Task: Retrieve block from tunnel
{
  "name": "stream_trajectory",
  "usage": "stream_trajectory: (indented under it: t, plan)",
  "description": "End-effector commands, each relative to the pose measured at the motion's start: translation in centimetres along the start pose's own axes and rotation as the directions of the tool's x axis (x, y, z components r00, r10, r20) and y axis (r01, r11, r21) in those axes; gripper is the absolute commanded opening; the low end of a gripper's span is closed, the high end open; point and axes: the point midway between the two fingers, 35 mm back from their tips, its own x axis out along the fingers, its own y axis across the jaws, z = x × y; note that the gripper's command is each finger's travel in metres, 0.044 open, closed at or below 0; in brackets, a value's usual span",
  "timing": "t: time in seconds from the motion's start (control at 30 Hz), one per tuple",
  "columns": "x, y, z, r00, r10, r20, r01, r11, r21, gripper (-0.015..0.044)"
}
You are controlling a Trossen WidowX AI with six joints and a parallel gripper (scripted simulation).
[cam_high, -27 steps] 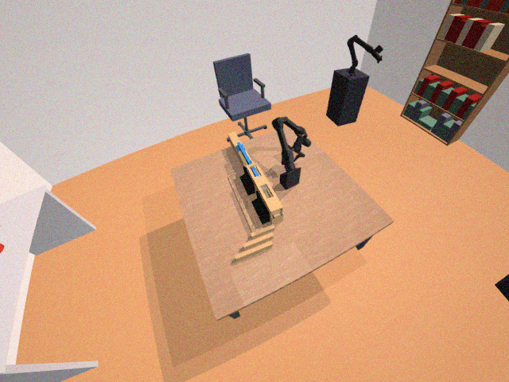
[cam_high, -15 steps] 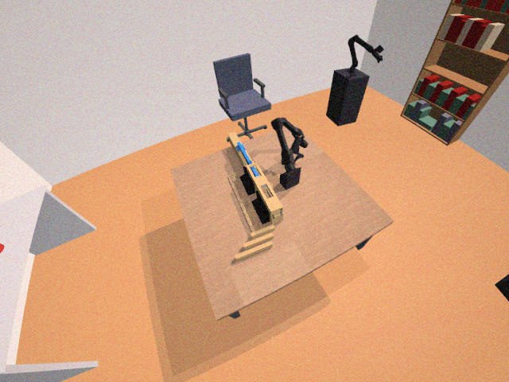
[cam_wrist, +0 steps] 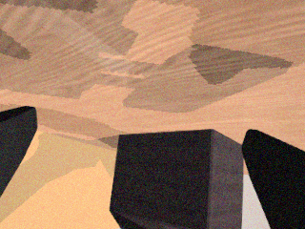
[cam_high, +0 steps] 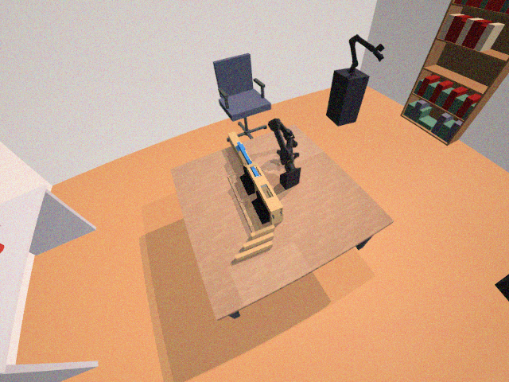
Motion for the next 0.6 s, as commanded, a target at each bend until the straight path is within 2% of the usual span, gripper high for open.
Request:
stream_trajectory:
  t: [0.0, 0.27, 0.57]
  plan:
    - [-0.1, 0.8, 0.6, 0.997, -0.074, 0.016, 0.075, 0.994, -0.075, 0.0440]
    - [-0.1, 3.4, 1.6, 0.972, -0.222, 0.080, 0.236, 0.936, -0.262, 0.0440]
    - [-0.3, 7.1, 2.5, 0.921, -0.329, 0.210, 0.390, 0.808, -0.442, 0.0440]
